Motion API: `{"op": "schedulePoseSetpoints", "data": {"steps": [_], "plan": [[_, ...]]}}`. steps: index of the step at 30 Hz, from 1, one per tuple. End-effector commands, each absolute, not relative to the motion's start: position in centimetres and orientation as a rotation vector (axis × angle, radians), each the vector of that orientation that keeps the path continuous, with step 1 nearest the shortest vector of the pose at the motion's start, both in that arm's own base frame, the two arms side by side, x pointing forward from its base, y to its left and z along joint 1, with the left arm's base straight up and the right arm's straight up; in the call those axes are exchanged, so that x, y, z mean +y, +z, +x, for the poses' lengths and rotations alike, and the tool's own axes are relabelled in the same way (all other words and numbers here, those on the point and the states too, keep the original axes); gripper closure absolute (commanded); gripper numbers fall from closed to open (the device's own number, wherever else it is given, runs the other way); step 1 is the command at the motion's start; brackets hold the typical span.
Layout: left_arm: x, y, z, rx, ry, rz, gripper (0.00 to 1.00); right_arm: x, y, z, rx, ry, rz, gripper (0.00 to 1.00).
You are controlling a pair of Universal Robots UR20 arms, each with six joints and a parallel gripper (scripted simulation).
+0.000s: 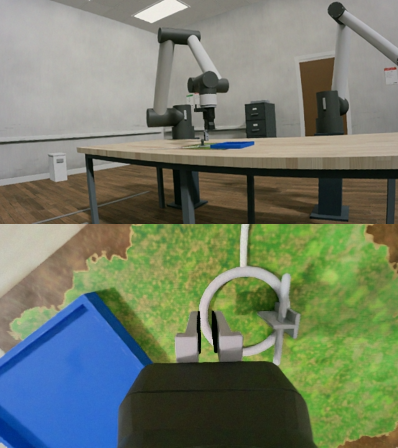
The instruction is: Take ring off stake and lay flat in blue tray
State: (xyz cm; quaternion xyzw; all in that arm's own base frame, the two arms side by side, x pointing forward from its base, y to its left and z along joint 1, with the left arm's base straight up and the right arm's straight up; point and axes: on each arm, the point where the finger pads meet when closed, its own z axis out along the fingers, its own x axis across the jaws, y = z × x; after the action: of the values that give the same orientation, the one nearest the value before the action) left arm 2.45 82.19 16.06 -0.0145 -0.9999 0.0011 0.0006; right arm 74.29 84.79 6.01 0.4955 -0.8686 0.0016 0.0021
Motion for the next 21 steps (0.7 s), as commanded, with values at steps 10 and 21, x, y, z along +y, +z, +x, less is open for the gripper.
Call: {"op": "schedulePoseSetpoints", "data": {"steps": [10, 21], "plan": [[82.5, 16.2, 2.4, -3.141, 0.0, -0.046, 0.0, 84.8, 3.6, 74.1, -2.723, 0.003, 1.559, 0.68], [82.5, 16.2, 2.4, -3.141, 0.0, -0.046, 0.0, 85.0, 3.2, 74.2, -2.726, 0.0, 1.561, 0.68]]}}
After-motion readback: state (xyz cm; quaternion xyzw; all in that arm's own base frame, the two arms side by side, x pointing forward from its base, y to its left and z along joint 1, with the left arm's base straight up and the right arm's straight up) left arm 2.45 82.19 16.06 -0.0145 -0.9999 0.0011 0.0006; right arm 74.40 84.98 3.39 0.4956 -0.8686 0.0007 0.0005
